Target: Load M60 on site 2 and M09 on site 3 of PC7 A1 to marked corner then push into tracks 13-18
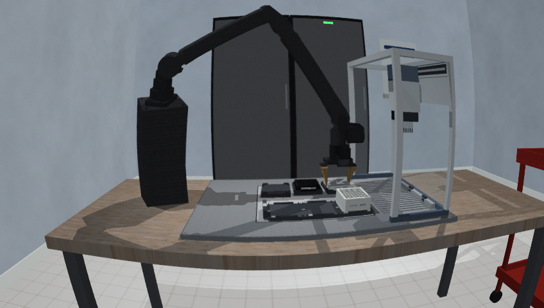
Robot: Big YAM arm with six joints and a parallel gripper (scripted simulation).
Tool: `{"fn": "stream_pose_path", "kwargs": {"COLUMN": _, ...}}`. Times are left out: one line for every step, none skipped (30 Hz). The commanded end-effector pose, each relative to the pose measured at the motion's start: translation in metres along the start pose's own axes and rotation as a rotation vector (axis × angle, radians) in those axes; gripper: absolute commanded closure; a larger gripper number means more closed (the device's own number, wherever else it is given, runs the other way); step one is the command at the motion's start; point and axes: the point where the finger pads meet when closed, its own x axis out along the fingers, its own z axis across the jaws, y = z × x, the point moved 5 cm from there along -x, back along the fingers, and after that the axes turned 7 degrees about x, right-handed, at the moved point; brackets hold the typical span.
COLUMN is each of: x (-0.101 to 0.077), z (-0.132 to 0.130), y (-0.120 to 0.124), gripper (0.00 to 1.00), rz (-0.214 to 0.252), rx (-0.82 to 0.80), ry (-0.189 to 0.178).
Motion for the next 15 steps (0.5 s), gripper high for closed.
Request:
{"fn": "stream_pose_path", "kwargs": {"x": -0.013, "z": 0.016, "y": 0.003, "gripper": 1.00, "rz": 0.006, "rx": 0.007, "ry": -0.034}}
{"fn": "stream_pose_path", "kwargs": {"x": -0.013, "z": 0.016, "y": 0.003, "gripper": 1.00, "rz": 0.006, "rx": 0.007, "ry": -0.034}}
{"fn": "stream_pose_path", "kwargs": {"x": -0.025, "z": 0.016, "y": 0.005, "gripper": 1.00, "rz": 0.006, "rx": 0.012, "ry": -0.034}}
{"fn": "stream_pose_path", "kwargs": {"x": -0.030, "z": 0.012, "y": 0.007, "gripper": 1.00, "rz": 0.006, "rx": 0.005, "ry": -0.031}}
{"fn": "stream_pose_path", "kwargs": {"x": -0.034, "z": 0.012, "y": 0.009, "gripper": 1.00, "rz": 0.006, "rx": 0.002, "ry": -0.032}}
{"fn": "stream_pose_path", "kwargs": {"x": -0.036, "z": 0.012, "y": 0.009, "gripper": 1.00, "rz": 0.006, "rx": 0.002, "ry": -0.032}}
{"fn": "stream_pose_path", "kwargs": {"x": -0.039, "z": 0.012, "y": 0.009, "gripper": 1.00, "rz": 0.006, "rx": 0.002, "ry": -0.032}}
{"fn": "stream_pose_path", "kwargs": {"x": -0.042, "z": 0.011, "y": 0.009, "gripper": 1.00, "rz": 0.006, "rx": 0.002, "ry": -0.032}}
{"fn": "stream_pose_path", "kwargs": {"x": -0.044, "z": 0.011, "y": 0.009, "gripper": 1.00, "rz": 0.006, "rx": 0.002, "ry": -0.032}}
{"fn": "stream_pose_path", "kwargs": {"x": -0.047, "z": 0.011, "y": 0.009, "gripper": 1.00, "rz": 0.006, "rx": 0.002, "ry": -0.032}}
{"fn": "stream_pose_path", "kwargs": {"x": -0.052, "z": 0.016, "y": 0.010, "gripper": 1.00, "rz": 0.008, "rx": 0.004, "ry": -0.040}}
{"fn": "stream_pose_path", "kwargs": {"x": -0.056, "z": 0.019, "y": 0.010, "gripper": 1.00, "rz": 0.010, "rx": 0.006, "ry": -0.048}}
{"fn": "stream_pose_path", "kwargs": {"x": -0.056, "z": 0.019, "y": 0.010, "gripper": 1.00, "rz": 0.010, "rx": 0.006, "ry": -0.048}}
{"fn": "stream_pose_path", "kwargs": {"x": -0.056, "z": 0.019, "y": 0.010, "gripper": 1.00, "rz": 0.010, "rx": 0.006, "ry": -0.048}}
{"fn": "stream_pose_path", "kwargs": {"x": -0.057, "z": 0.015, "y": 0.010, "gripper": 1.00, "rz": 0.008, "rx": 0.002, "ry": -0.040}}
